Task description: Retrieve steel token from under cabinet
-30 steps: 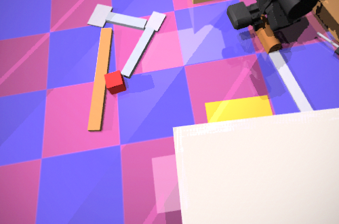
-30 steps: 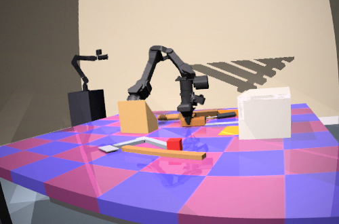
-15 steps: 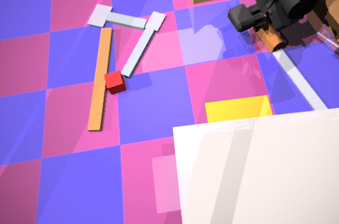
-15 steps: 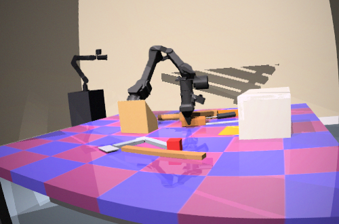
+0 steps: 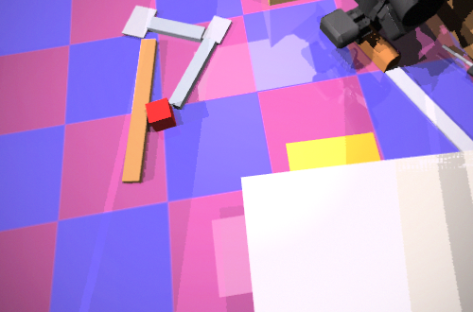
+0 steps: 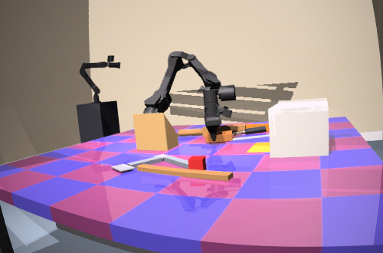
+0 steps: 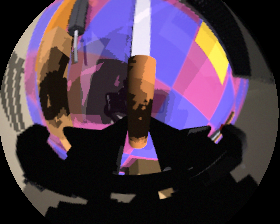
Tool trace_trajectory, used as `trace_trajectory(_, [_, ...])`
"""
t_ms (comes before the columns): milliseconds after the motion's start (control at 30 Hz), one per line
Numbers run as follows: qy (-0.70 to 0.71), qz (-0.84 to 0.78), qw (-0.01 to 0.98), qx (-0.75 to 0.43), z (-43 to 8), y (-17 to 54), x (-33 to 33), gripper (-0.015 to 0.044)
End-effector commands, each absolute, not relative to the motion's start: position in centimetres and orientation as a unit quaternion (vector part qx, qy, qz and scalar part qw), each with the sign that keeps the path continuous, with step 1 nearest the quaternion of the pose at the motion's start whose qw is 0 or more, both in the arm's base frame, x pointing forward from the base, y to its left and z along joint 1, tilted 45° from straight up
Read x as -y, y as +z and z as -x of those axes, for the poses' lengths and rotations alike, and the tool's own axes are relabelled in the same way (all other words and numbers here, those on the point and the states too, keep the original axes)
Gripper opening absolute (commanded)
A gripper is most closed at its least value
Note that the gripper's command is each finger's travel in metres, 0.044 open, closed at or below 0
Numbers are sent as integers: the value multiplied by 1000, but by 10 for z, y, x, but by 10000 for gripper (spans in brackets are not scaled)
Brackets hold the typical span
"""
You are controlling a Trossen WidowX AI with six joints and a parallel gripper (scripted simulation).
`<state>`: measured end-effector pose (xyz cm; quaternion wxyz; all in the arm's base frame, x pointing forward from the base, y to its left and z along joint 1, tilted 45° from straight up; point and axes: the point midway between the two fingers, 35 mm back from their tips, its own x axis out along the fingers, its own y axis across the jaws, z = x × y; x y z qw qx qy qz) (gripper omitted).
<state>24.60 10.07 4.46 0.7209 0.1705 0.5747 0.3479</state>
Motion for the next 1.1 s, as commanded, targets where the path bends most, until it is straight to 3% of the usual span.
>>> trace_trajectory(0, [360, -156, 725, -566, -247, 46, -101, 0])
trace_trajectory(1067, [392, -112, 733, -544, -252, 32, -86, 0])
